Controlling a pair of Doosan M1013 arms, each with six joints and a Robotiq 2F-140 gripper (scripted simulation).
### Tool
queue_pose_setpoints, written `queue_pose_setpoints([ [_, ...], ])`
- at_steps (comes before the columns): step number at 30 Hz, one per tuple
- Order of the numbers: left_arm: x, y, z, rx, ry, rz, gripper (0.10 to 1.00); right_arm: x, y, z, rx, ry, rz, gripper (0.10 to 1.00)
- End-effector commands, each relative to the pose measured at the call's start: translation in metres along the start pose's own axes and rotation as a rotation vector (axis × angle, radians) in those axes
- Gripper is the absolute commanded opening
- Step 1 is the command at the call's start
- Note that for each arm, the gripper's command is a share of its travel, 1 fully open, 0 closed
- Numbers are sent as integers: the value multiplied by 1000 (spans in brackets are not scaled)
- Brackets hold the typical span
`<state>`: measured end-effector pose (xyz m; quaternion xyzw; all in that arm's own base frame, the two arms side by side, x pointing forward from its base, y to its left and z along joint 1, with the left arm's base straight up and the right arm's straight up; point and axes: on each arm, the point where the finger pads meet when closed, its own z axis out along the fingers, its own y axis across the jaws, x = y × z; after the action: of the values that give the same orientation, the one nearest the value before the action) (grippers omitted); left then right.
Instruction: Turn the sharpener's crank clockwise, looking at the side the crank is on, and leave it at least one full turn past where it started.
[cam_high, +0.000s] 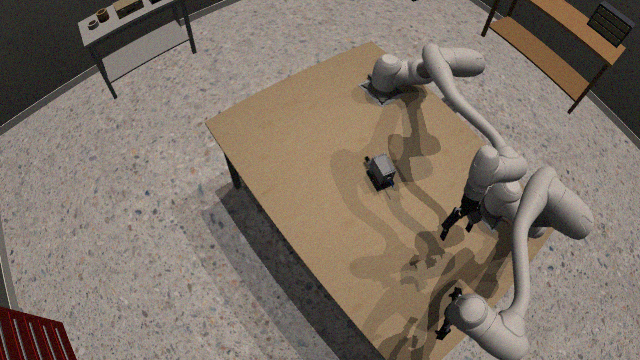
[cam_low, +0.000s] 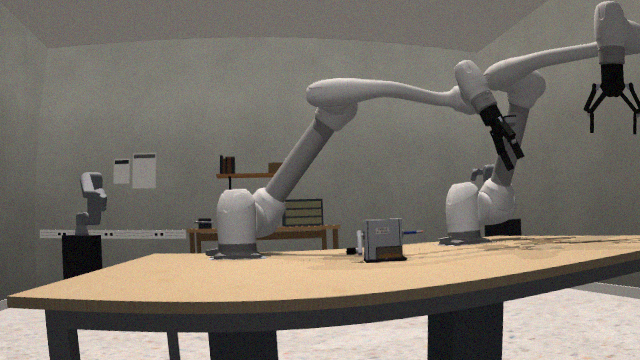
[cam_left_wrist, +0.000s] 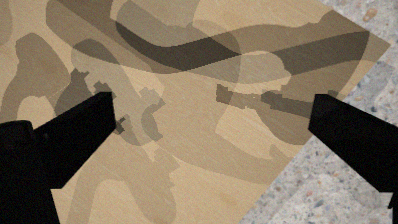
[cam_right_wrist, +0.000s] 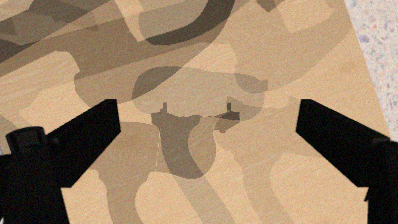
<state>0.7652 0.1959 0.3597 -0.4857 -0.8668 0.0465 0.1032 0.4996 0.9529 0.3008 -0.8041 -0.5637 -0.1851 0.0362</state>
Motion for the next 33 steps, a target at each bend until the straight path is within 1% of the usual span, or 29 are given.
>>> queue_pose_setpoints([
  [1,0,0,-1,-2,0,0,1000,0,2,-1,0,1,2,1000],
  [15,0,0,-1,-2,0,0,1000,-6,16,1,-4,-7,15,1000],
  [26,0,0,-1,-2,0,0,1000,-14,34,4,-8,-18,32,1000],
  [33,0,0,-1,-2,0,0,1000,-22,52,7,-12,-28,50,1000],
])
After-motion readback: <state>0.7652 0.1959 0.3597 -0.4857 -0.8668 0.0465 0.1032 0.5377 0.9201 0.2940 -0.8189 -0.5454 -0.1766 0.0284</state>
